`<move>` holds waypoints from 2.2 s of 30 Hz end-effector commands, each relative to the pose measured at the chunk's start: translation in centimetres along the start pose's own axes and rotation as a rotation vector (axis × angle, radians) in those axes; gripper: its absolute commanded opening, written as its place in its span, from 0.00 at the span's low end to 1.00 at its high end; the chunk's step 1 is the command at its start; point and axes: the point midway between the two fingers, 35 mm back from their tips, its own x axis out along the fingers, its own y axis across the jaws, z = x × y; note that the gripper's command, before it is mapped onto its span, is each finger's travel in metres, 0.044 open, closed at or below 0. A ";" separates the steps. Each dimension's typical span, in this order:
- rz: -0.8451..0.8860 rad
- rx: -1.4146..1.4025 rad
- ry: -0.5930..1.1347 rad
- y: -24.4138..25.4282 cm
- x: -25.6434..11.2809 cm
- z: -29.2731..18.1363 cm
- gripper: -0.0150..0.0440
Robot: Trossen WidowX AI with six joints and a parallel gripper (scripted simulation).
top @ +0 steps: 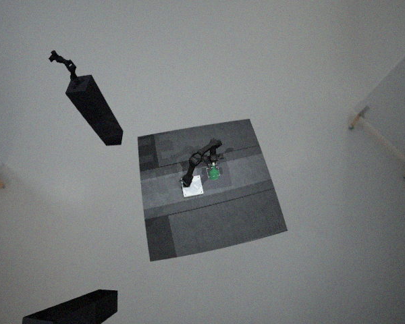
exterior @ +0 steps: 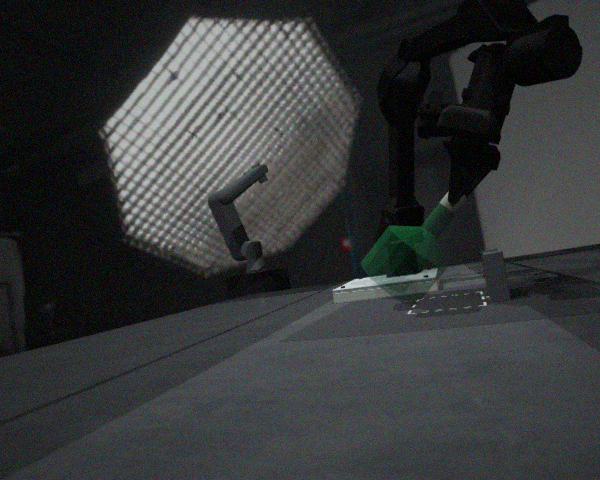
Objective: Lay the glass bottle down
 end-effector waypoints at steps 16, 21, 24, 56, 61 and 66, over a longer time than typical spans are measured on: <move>0.009 -0.001 -0.005 -0.4 0.4 -2.6 0.44; 0.013 -0.002 -0.007 -0.4 0.5 -3.2 0.44; 0.016 -0.003 -0.007 -0.5 0.6 -3.6 0.44; 0.040 -0.016 -0.003 -0.9 1.6 -6.1 0.44; 0.043 -0.018 -0.002 -0.9 1.7 -6.4 0.44; 0.046 -0.021 -0.001 -1.0 1.9 -6.7 0.44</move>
